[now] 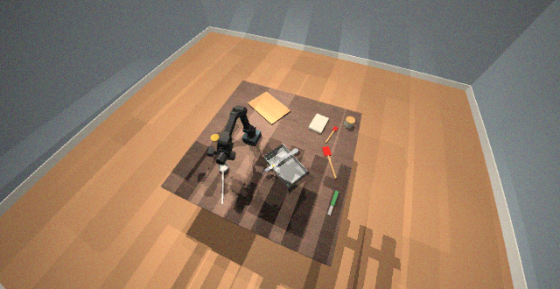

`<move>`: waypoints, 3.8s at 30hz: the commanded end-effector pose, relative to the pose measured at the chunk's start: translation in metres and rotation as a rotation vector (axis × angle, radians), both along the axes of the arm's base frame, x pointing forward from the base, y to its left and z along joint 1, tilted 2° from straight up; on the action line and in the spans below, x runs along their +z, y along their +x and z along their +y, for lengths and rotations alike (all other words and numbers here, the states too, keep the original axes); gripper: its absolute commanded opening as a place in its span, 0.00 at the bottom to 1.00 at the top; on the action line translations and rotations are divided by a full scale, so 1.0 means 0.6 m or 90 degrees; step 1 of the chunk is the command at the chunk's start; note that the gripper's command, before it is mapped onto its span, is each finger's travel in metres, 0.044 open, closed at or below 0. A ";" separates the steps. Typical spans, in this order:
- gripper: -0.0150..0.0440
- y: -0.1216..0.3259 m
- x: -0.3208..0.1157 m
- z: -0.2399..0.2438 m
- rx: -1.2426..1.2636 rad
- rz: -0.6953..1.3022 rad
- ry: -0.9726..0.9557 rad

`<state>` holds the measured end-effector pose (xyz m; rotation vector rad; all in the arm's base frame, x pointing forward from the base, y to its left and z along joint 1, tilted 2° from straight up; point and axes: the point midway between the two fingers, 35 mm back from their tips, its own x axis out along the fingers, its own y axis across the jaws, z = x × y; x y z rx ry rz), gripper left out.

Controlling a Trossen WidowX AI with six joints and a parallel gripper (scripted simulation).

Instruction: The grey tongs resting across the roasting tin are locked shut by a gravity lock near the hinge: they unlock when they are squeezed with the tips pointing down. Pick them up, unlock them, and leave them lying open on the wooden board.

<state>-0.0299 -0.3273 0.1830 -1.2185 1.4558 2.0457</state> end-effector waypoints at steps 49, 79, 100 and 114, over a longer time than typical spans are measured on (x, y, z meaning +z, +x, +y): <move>0.69 0.531 -0.186 0.330 1.390 -0.053 0.059; 0.69 0.570 -0.254 0.307 1.390 -0.053 0.058; 0.46 0.582 -0.283 0.298 1.387 -0.052 0.056; 0.24 0.582 -0.283 0.298 1.387 -0.052 0.056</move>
